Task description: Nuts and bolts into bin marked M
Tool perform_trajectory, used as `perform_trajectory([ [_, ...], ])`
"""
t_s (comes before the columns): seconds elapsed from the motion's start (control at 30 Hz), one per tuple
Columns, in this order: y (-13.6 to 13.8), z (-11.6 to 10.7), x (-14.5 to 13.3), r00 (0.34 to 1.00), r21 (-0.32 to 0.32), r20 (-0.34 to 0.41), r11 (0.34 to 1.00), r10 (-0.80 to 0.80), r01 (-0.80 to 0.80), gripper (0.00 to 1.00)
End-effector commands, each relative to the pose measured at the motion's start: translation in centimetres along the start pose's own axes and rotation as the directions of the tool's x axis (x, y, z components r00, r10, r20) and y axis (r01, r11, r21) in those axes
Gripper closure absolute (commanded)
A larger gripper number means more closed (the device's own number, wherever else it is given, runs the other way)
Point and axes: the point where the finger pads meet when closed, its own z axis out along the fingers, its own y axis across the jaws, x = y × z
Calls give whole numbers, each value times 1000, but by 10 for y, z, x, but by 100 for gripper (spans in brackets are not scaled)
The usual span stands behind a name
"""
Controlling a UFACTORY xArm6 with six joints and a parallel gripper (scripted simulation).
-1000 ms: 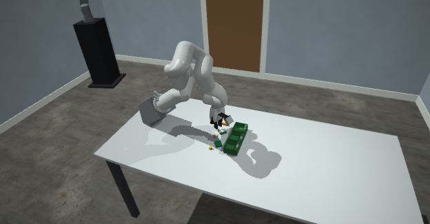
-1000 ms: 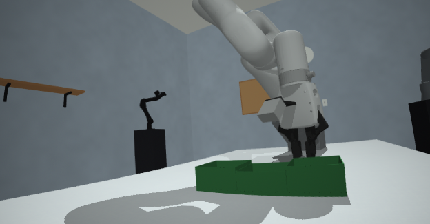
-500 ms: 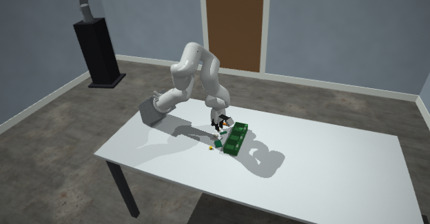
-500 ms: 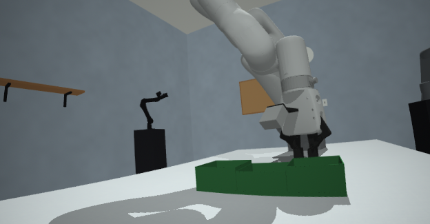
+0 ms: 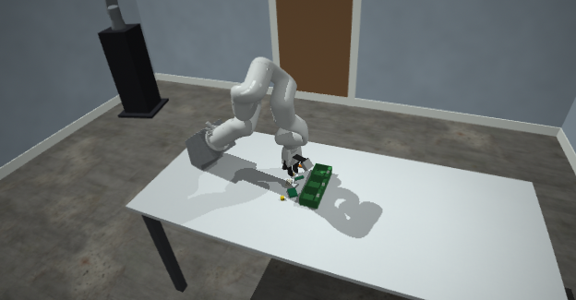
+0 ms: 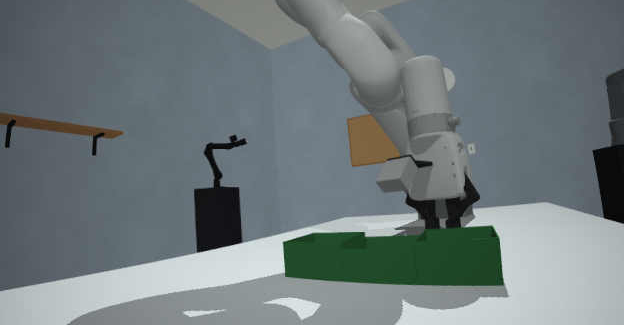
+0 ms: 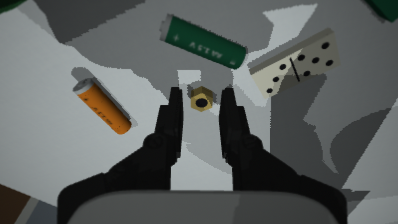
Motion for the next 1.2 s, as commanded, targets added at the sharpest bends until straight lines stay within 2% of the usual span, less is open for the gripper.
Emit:
perform_trajectory([
  [0.0,0,6,0,1000,2,-2,1000,0,0,70],
  [0.5,0,6,0,1000,2,-2,1000,0,0,70],
  [0.53,0,6,0,1000,2,-2,1000,0,0,100],
  [1.17,0,6,0,1000,2,-2,1000,1,-1,100],
])
